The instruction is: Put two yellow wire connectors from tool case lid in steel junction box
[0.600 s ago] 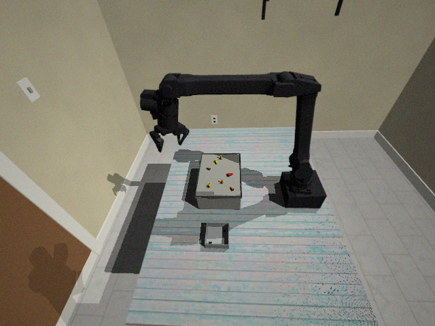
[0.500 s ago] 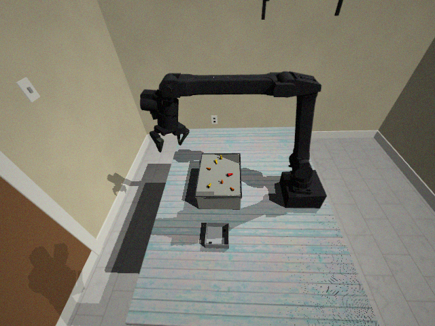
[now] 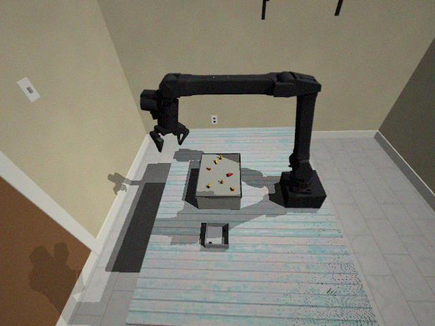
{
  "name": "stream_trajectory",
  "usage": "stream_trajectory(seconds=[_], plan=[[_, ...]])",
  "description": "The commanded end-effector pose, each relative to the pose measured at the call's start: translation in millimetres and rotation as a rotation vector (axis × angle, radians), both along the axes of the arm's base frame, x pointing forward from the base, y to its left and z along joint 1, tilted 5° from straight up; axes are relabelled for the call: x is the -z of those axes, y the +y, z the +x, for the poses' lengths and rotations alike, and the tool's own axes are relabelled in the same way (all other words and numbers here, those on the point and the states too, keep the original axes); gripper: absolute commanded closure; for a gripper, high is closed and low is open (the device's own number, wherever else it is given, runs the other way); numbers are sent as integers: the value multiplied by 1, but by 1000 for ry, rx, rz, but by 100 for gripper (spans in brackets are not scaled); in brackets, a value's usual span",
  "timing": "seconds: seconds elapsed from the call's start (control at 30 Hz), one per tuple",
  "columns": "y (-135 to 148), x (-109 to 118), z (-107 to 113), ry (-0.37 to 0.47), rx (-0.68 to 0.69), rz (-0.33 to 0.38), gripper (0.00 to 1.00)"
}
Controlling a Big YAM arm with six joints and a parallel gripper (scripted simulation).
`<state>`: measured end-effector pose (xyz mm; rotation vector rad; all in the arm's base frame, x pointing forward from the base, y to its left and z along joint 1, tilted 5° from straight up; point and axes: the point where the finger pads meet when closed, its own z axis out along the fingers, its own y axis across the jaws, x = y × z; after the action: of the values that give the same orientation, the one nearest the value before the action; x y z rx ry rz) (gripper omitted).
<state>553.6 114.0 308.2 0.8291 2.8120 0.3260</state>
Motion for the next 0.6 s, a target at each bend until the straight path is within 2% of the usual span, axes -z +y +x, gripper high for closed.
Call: stream_trajectory(seconds=[0.0, 0.13, 0.43, 0.5, 0.57], plan=[[1, -18, 5, -41, -4, 6, 0], [4, -15, -3, -38, -54, -11, 0], [14, -7, -32, -43, -328, -99, 0], [14, -7, -32, -43, -328, -99, 0], [16, -4, -40, -46, -424, -127, 0]])
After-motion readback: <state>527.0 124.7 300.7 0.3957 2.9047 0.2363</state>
